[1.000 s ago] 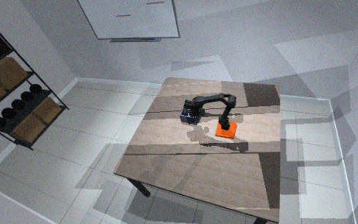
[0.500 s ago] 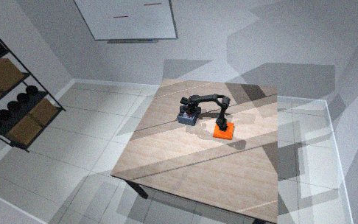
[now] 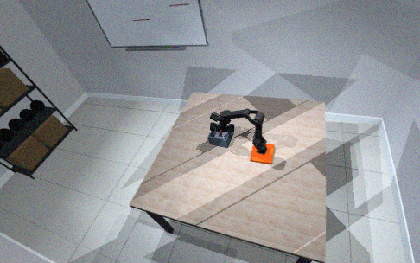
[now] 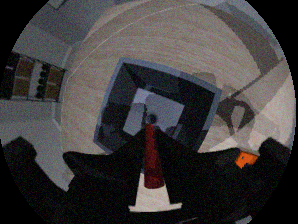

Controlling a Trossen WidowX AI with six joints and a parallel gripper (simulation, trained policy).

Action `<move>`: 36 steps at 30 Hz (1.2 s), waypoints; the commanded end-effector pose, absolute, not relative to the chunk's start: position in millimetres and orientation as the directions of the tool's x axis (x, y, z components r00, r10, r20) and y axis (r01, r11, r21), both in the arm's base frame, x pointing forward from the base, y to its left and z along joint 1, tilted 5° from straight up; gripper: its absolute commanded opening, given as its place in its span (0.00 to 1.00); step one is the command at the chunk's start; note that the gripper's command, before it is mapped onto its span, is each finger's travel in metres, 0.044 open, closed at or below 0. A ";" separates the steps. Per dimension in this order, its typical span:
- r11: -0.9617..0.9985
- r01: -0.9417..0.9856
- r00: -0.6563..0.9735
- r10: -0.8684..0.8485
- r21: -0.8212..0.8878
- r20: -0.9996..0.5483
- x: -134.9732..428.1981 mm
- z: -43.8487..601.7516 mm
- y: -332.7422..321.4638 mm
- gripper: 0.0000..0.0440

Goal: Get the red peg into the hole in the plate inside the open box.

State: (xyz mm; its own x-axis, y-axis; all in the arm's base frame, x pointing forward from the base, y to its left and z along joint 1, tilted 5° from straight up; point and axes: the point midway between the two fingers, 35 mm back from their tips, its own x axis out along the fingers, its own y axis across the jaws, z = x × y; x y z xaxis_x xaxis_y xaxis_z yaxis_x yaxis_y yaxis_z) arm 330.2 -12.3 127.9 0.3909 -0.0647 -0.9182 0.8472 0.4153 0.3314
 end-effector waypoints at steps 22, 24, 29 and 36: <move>0.485 0.844 0.303 -0.078 0.230 -0.950 365.9 107.0 -31.7 0.36; 0.492 0.840 0.302 -0.075 0.228 -0.950 370.0 109.0 -33.2 0.35; 0.503 0.836 0.294 -0.072 0.220 -0.953 378.4 112.4 -38.7 0.34; 0.512 0.834 0.278 -0.071 0.204 -0.958 387.1 115.4 -48.6 0.33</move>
State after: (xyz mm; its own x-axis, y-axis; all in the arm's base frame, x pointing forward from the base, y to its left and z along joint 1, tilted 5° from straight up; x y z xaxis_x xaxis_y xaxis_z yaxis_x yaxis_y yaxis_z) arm 382.0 -44.7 111.0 0.2738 -0.0734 -0.9590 0.8382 0.5072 0.2005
